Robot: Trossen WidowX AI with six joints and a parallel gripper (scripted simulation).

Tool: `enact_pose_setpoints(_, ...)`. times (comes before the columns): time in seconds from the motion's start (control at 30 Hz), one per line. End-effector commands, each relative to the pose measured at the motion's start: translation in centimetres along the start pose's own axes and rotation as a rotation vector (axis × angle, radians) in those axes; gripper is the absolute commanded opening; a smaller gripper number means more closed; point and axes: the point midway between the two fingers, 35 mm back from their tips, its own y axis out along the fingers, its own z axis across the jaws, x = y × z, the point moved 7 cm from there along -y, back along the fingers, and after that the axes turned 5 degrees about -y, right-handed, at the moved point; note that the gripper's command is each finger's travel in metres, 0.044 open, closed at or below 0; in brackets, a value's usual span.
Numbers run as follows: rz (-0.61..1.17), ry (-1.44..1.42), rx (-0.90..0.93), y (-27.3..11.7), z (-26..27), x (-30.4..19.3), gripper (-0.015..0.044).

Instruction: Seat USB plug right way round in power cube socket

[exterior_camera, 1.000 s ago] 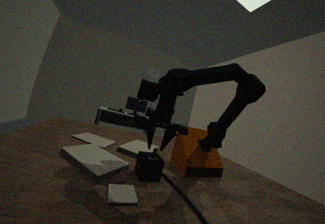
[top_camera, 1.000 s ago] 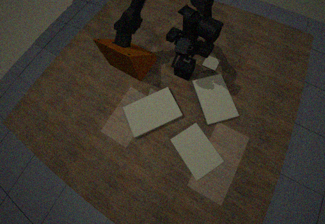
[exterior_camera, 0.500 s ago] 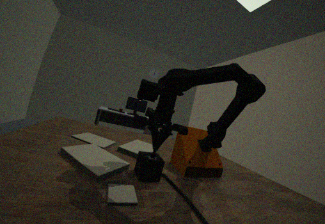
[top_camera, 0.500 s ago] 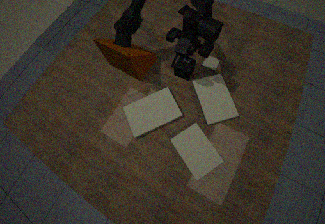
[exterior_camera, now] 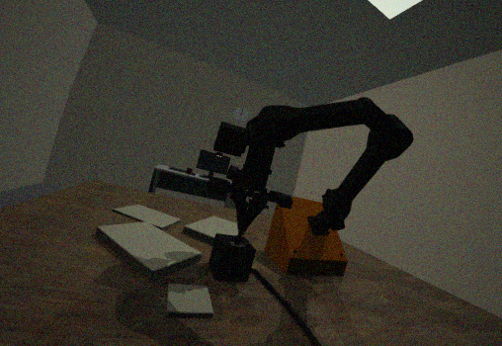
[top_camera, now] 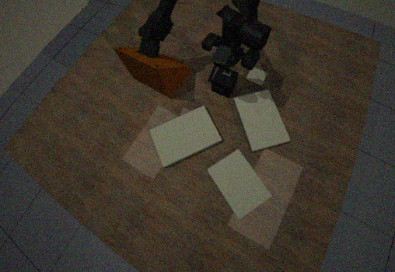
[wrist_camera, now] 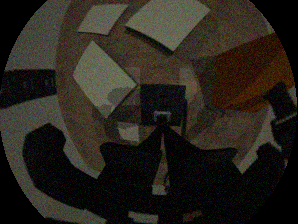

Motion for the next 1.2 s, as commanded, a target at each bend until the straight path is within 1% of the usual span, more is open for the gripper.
enact_pose_setpoints(0.0, -0.001, -0.002, 0.001, -0.3, 0.0, 0.0, 0.0000)
enact_pose_setpoints(1.17, -0.002, -0.002, 0.001, -2.6, 0.0, 0.0, 0.0000)
